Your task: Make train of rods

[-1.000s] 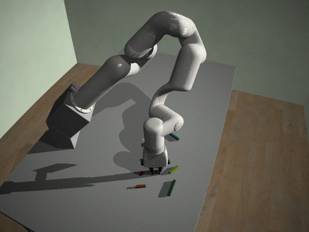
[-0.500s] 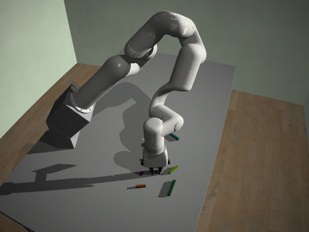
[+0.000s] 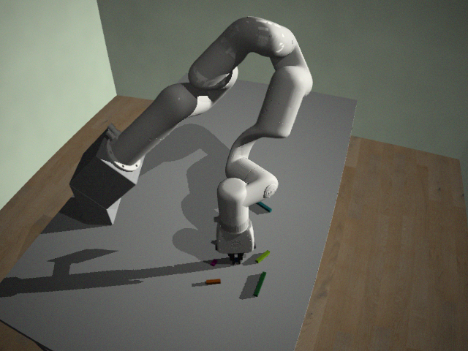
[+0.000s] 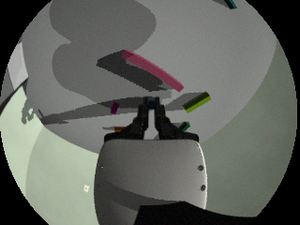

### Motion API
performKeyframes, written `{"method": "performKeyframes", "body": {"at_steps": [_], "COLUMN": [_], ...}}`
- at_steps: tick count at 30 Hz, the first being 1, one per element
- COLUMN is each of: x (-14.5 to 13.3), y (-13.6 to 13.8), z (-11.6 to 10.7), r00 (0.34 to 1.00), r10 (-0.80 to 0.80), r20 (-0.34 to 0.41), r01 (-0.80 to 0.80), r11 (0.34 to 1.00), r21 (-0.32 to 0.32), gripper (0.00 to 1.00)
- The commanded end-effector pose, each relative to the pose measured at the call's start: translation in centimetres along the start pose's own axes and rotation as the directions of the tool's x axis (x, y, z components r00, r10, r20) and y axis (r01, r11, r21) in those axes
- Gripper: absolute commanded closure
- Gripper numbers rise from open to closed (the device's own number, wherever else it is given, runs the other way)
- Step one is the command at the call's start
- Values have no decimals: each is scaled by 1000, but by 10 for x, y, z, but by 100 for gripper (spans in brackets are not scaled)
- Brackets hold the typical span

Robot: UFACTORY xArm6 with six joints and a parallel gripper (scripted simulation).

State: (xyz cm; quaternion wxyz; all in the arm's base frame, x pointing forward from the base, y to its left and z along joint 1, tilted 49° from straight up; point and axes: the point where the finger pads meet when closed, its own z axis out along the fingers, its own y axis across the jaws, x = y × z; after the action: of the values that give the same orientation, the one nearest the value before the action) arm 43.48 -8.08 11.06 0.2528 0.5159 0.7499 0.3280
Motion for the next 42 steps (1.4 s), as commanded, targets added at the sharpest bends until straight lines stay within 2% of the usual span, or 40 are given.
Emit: {"method": "performKeyframes", "body": {"at_steps": [1, 33, 39, 42], "x": [0, 0, 0, 0], "y": [0, 0, 0, 0], "z": [0, -1, -12, -30], "r00": [1000, 1000, 1000, 1000], "r10": [0, 0, 0, 0], "r20": [1, 1, 1, 1], "r01": [0, 0, 0, 0], "r11": [1000, 1000, 1000, 1000], "r21": [-1, -1, -1, -1], "gripper": [96, 96, 96, 96]}}
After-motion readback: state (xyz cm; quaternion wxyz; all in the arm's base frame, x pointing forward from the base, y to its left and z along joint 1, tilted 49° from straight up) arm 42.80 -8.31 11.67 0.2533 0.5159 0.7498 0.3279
